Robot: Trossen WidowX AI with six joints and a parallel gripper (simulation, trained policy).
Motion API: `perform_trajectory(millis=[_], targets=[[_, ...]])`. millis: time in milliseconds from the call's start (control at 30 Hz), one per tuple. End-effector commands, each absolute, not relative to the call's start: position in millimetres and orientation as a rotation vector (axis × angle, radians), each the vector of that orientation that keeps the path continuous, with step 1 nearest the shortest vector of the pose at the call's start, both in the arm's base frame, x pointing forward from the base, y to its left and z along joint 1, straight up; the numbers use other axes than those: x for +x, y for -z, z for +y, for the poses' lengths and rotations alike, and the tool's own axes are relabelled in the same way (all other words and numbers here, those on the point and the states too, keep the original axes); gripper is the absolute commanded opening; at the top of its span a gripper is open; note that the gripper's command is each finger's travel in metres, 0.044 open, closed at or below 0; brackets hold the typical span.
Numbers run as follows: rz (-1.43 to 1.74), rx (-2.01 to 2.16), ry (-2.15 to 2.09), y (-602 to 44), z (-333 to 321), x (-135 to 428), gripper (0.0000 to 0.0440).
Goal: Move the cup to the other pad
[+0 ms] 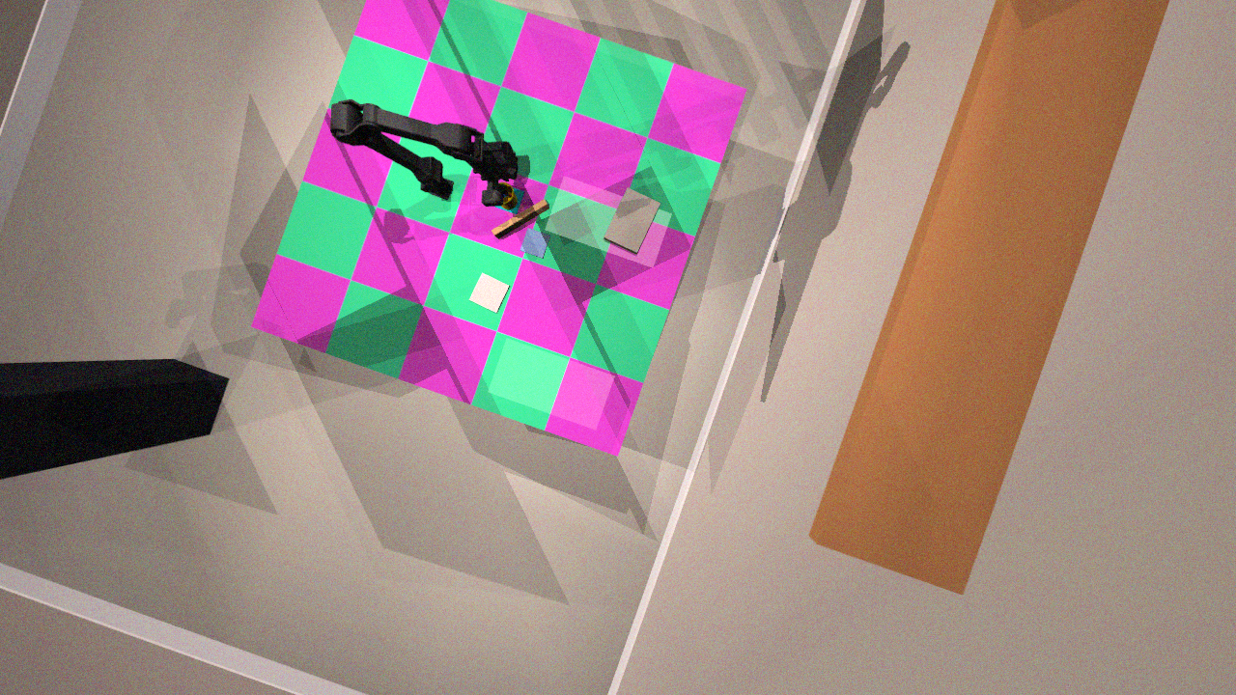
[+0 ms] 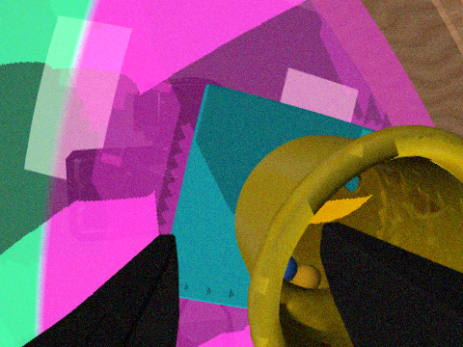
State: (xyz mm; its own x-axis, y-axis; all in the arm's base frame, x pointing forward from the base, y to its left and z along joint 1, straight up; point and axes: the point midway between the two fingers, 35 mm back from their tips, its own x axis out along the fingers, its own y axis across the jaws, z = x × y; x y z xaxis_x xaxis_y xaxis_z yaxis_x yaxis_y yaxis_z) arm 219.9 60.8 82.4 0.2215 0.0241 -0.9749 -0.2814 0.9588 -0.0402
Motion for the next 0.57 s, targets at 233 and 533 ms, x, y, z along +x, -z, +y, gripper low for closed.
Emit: perform_trajectory(millis=[233,533], targets=[[1.285,-0.181,-0.229,-96,60,211,0.0245],[1.221,-0.149,-0.227,-114,59,208,0.0293]])
